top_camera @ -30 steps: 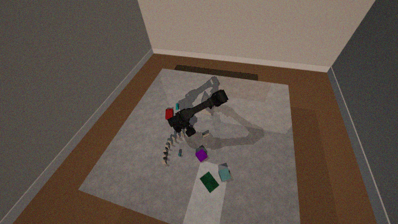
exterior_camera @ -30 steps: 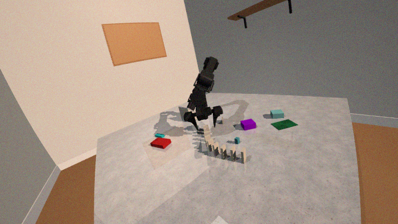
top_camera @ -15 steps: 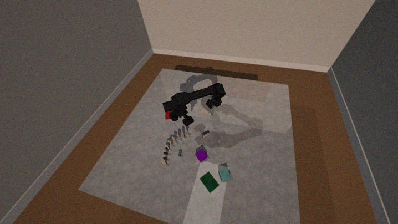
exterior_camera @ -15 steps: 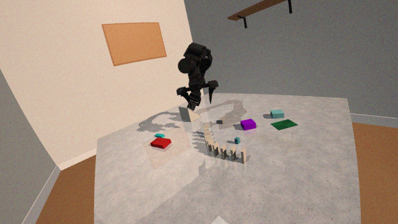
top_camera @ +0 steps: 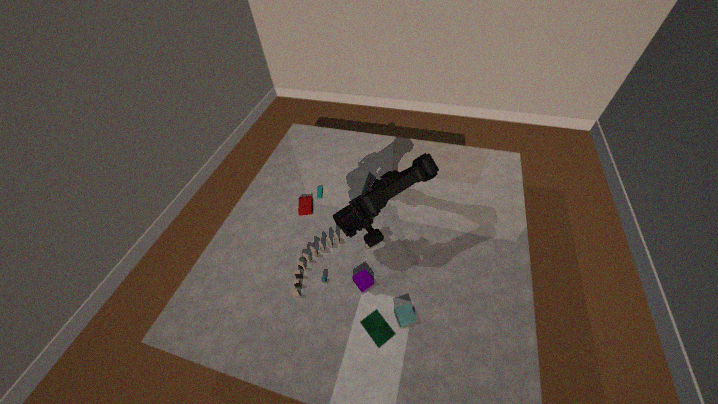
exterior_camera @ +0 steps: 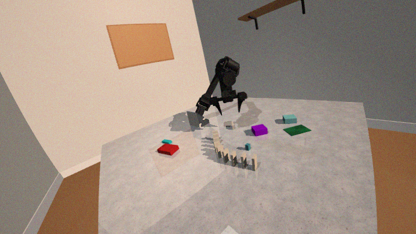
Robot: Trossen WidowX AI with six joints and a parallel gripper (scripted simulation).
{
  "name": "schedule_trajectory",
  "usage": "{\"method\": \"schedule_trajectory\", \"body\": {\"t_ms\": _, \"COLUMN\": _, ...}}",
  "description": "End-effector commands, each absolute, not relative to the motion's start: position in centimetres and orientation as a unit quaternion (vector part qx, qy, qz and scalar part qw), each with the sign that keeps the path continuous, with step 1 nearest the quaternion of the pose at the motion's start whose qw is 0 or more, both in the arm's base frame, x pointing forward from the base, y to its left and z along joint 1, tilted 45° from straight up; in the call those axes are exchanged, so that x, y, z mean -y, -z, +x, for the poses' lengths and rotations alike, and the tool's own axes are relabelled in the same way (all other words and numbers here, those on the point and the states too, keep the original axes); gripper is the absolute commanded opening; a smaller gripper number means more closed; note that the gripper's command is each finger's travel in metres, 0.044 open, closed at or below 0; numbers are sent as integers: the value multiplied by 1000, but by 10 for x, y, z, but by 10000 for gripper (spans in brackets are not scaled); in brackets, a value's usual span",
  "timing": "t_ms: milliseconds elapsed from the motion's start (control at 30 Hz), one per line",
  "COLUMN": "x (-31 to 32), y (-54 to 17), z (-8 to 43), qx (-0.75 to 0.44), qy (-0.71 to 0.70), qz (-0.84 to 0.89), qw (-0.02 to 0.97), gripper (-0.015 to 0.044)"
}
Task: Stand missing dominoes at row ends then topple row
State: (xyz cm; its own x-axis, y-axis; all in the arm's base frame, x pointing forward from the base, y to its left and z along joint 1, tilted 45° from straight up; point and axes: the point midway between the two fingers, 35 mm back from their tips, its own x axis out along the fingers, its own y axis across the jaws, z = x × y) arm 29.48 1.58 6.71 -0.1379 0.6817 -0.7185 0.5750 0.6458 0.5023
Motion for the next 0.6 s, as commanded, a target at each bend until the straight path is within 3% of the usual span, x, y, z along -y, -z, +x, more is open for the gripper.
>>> {"method": "schedule_trajectory", "body": {"t_ms": 0, "x": -25, "y": -66, "z": 288, "qx": -751, "qy": -44, "qz": 429, "qw": 500, "gripper": 440}}
{"method": "schedule_trajectory", "body": {"t_ms": 567, "x": -73, "y": -19, "z": 282, "qx": -751, "qy": -45, "qz": 430, "qw": 499, "gripper": 440}}
